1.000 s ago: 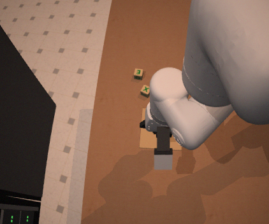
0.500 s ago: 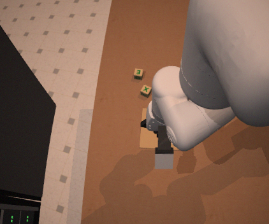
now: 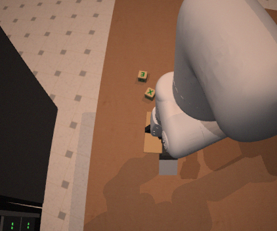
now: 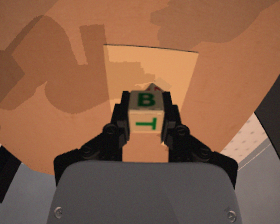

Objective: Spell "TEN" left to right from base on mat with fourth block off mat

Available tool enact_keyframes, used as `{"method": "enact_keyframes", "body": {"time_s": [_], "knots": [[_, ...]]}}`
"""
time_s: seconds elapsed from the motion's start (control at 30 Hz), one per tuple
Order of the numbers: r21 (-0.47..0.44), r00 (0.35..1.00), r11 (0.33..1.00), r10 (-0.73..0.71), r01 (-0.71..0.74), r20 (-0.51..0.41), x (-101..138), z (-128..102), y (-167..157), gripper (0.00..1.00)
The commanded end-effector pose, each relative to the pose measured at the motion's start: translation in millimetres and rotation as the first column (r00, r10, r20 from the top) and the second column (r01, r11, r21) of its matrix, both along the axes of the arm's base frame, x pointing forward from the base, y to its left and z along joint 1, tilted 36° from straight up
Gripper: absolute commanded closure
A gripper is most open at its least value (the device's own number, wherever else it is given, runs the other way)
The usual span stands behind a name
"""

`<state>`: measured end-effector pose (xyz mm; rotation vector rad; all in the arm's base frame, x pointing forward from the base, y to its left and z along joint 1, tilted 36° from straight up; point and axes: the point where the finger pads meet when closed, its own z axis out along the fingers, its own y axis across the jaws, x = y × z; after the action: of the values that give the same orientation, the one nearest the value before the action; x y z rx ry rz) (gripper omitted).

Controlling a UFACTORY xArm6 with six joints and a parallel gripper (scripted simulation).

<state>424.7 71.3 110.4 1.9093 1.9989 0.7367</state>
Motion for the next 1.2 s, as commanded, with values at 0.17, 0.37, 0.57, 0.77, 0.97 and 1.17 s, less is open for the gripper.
{"method": "enact_keyframes", "body": {"time_s": [0.17,0.37,0.57,0.77,0.97,1.17], "knots": [[0.01,0.999,1.0,0.001,-0.001,0.034,15,-21,4,0.73],[0.01,0.999,1.0,0.001,-0.001,0.034,29,-41,9,0.73],[0.01,0.999,1.0,0.001,-0.001,0.034,38,-54,12,0.73],[0.01,0.999,1.0,0.001,-0.001,0.034,46,-67,14,0.73],[0.01,0.999,1.0,0.001,-0.001,0.034,47,-69,15,0.73],[0.01,0.999,1.0,0.001,-0.001,0.034,47,-69,15,0.73]]}}
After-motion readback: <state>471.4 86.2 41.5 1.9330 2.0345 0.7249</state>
